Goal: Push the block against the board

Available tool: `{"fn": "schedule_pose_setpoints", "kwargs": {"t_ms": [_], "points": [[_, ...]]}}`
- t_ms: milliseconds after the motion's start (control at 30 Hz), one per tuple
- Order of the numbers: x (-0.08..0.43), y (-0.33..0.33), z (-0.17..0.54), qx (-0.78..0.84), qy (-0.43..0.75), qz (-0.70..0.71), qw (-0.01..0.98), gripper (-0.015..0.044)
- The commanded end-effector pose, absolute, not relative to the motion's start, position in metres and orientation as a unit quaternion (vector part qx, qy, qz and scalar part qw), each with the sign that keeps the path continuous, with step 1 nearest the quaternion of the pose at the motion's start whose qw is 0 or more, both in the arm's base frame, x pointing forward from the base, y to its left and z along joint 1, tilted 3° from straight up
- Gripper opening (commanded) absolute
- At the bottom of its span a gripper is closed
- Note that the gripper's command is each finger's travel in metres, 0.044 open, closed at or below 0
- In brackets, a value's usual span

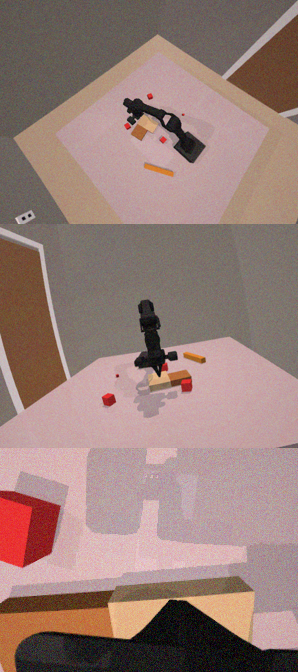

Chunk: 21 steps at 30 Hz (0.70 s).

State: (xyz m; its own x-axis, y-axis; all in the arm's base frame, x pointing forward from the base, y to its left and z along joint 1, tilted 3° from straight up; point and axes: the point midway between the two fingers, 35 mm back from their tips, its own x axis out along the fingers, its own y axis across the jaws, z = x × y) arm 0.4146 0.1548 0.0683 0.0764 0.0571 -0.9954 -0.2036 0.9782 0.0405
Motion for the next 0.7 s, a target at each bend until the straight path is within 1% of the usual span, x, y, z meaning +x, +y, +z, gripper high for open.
{"fn": "schedule_pose_setpoints", "kwargs": {"t_ms": [0,100,200,267,667], "points": [[0.429,0.163,0.063,-0.044,0.677,0.075,0.731,0.0000],[0.430,0.163,0.060,-0.044,0.677,0.075,0.731,0.0000],[0.433,0.165,0.020,-0.044,0.677,0.075,0.731,0.0000],[0.433,0.165,0.008,-0.044,0.677,0.075,0.731,0.0000],[0.428,0.165,0.007,-0.044,0.677,0.075,0.730,0.0000]]}}
